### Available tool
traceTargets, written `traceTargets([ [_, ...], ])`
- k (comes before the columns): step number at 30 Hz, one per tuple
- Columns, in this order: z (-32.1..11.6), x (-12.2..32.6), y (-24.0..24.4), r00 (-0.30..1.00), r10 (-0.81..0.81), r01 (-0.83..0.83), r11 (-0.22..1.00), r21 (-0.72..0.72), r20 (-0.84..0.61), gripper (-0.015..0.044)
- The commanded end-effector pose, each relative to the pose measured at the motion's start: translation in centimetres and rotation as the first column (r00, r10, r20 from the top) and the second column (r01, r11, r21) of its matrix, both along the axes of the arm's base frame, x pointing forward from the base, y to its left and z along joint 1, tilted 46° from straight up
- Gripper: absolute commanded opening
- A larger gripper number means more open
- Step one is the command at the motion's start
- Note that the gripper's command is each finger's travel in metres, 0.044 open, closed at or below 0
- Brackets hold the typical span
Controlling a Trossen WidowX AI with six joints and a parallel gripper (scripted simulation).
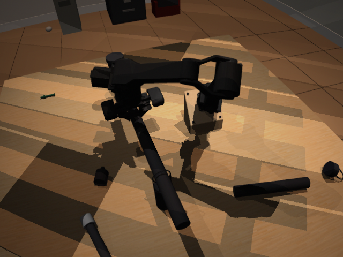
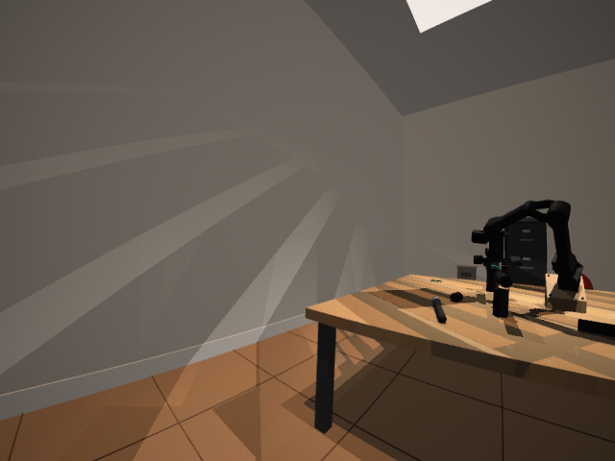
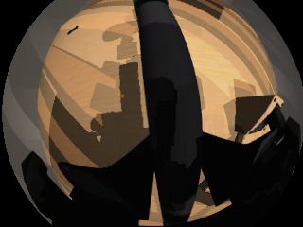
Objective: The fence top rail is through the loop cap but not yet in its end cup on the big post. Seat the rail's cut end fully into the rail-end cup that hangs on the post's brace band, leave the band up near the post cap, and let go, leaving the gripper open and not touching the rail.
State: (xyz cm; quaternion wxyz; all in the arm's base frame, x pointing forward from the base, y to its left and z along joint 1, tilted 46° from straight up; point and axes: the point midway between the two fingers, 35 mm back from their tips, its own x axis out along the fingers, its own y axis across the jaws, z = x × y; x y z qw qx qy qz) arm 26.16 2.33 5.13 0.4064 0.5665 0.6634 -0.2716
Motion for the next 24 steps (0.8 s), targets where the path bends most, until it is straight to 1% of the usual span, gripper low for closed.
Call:
traceTargets([
  [1, 0.0, 0.3, -0.6, 1.000, -0.006, 0.007, 1.000, -0.012, 0.007, 0.0000],
  [24, -1.6, 0.5, -1.7, 1.000, 0.001, -0.001, 1.000, -0.001, 0.001, 0.0000],
])
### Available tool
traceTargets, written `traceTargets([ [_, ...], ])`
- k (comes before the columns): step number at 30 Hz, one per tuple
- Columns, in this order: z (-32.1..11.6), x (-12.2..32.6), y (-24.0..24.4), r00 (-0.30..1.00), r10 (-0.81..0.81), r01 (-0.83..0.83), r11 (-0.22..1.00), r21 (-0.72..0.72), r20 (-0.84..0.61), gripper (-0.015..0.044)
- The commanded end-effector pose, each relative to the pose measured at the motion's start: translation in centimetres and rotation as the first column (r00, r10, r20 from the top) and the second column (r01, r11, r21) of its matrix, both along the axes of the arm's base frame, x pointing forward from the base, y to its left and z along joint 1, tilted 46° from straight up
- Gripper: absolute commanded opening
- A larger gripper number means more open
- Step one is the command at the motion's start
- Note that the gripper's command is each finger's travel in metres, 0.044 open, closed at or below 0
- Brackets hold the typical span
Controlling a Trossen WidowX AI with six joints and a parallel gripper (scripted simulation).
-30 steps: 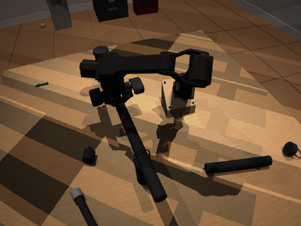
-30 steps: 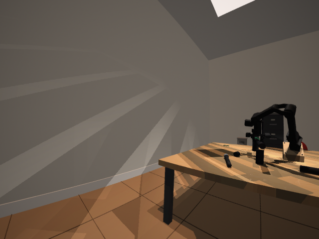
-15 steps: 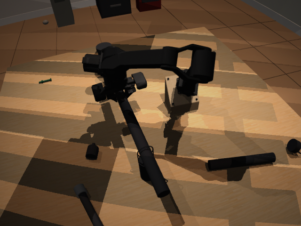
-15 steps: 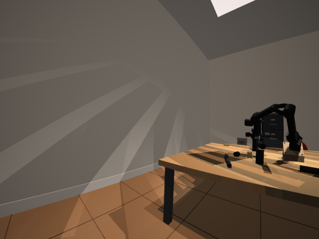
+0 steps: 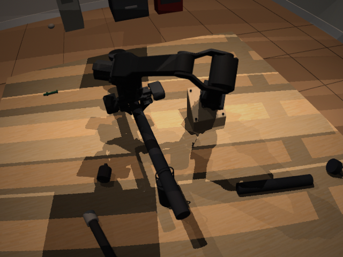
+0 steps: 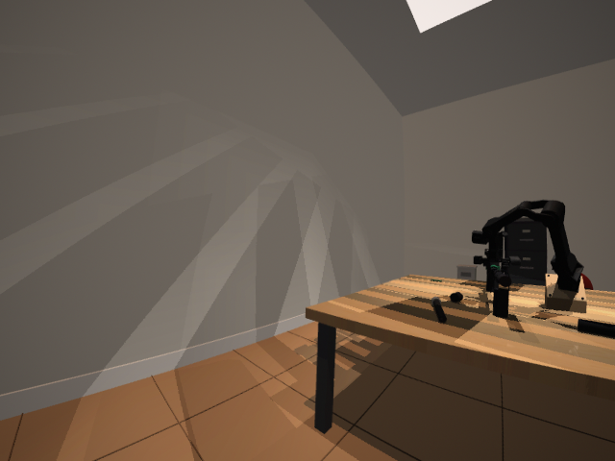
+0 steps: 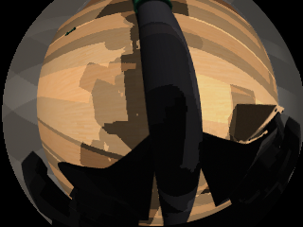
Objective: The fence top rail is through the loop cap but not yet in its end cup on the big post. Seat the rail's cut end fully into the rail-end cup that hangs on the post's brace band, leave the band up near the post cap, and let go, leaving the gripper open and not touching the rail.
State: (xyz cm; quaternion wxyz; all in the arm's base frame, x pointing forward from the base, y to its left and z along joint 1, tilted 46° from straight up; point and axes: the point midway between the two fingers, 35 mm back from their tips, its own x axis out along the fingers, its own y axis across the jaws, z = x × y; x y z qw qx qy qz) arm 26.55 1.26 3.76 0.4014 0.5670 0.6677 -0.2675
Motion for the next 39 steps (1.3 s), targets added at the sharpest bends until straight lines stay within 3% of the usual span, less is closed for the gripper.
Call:
traceTargets([
  [1, -0.21, 0.13, -0.60, 1.000, -0.004, 0.004, 1.000, -0.015, 0.006, 0.0000],
  [39, -0.08, 0.00, 0.02, 1.000, 0.001, -0.001, 1.000, 0.004, -0.001, 0.0000],
])
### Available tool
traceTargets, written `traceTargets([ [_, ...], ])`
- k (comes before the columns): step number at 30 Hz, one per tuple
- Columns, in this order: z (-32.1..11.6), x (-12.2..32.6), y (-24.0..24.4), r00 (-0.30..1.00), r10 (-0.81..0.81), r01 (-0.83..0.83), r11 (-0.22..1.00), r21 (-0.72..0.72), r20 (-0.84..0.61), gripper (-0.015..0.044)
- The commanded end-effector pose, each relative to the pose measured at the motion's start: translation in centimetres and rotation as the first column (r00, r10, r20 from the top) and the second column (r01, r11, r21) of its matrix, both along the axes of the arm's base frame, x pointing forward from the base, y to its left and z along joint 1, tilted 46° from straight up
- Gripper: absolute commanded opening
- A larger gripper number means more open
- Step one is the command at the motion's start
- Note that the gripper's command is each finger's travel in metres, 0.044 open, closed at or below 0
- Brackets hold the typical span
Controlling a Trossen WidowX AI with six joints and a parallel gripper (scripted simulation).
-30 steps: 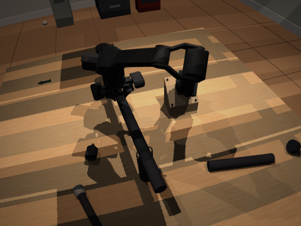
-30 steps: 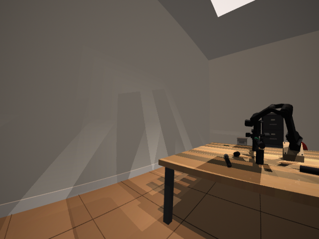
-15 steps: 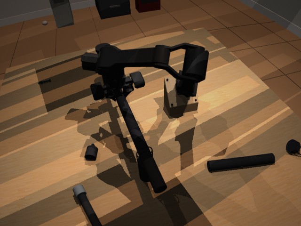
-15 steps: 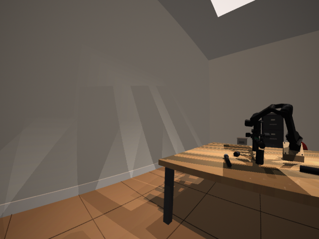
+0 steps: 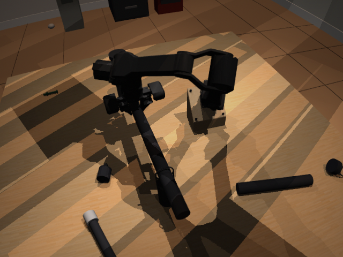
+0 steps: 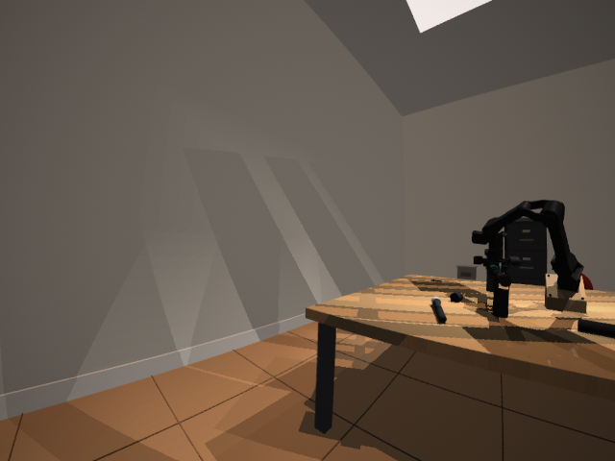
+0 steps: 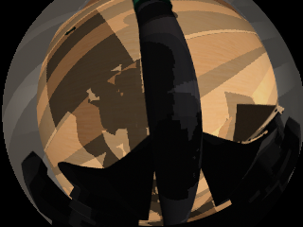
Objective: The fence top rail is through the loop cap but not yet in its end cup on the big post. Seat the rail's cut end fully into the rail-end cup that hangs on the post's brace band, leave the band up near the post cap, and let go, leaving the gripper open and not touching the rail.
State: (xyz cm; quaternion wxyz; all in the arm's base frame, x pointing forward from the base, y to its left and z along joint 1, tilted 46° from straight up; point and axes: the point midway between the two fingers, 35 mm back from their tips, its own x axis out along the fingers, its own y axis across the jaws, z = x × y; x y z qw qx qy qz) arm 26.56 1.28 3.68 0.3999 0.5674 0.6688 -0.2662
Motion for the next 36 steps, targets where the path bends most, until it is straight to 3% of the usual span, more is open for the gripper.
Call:
traceTargets([
  [1, 0.00, 0.00, -0.01, 1.000, 0.000, 0.000, 1.000, 0.000, 0.000, 0.0000],
  [36, 0.11, 0.03, -0.34, 1.000, -0.002, 0.002, 1.000, -0.010, 0.001, 0.0000],
])
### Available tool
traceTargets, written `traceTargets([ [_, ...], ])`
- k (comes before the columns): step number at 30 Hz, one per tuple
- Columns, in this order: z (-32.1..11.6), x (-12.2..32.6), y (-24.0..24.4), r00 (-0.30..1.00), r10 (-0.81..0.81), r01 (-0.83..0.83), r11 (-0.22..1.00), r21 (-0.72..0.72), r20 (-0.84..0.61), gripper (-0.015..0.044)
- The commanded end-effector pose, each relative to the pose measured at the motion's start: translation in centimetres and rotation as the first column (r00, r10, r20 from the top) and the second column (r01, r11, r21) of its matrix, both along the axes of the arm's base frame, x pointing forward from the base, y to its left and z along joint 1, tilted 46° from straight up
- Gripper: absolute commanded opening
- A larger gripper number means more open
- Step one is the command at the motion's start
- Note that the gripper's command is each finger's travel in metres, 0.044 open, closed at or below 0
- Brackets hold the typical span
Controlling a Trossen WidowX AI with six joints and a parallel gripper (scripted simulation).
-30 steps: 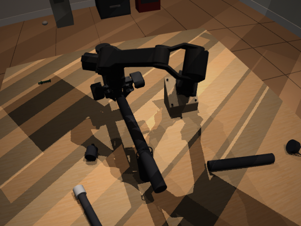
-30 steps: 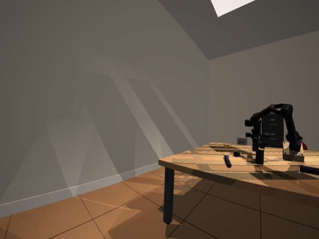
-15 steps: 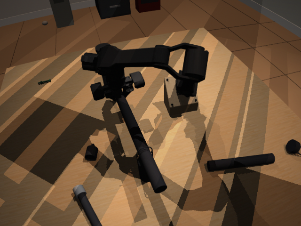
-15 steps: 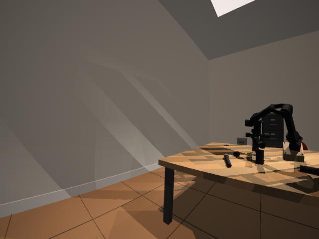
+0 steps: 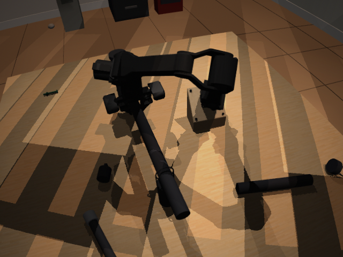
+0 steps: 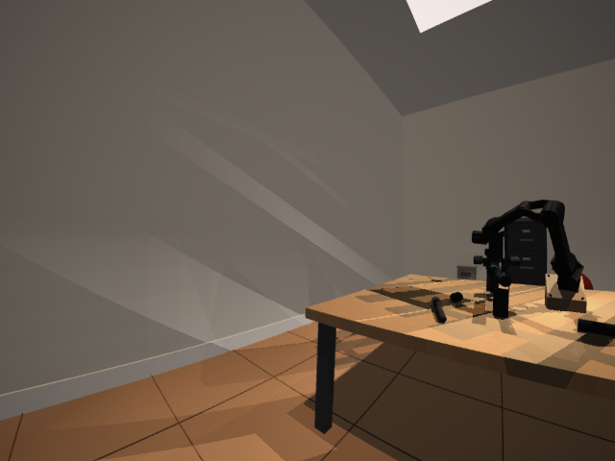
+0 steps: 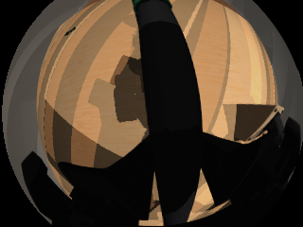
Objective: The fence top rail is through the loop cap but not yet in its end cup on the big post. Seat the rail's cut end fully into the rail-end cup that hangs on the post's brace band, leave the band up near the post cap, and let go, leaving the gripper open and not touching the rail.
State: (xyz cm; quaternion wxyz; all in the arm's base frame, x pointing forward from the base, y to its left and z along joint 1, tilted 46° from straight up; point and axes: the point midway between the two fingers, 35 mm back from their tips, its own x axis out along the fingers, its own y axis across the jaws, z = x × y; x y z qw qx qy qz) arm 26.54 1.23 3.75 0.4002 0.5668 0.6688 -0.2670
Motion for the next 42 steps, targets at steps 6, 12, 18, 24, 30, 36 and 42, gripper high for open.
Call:
traceTargets([
  [6, 0.05, 0.05, -0.36, 1.000, -0.002, 0.002, 1.000, -0.010, 0.002, 0.0000],
  [12, 0.06, 0.06, -0.43, 1.000, -0.003, 0.003, 1.000, -0.011, 0.003, 0.0000],
  [18, 0.06, 0.08, -0.50, 1.000, -0.003, 0.003, 1.000, -0.012, 0.003, 0.0000],
  [24, 0.06, 0.09, -0.57, 1.000, -0.003, 0.003, 1.000, -0.012, 0.003, 0.0000],
  [30, 0.04, 0.10, -0.65, 1.000, -0.003, 0.003, 1.000, -0.012, 0.003, 0.0000],
  [36, 0.03, 0.12, -0.72, 1.000, -0.003, 0.003, 1.000, -0.012, 0.003, 0.0000],
  [42, 0.02, 0.13, -0.79, 1.000, -0.003, 0.003, 1.000, -0.012, 0.003, 0.0000],
])
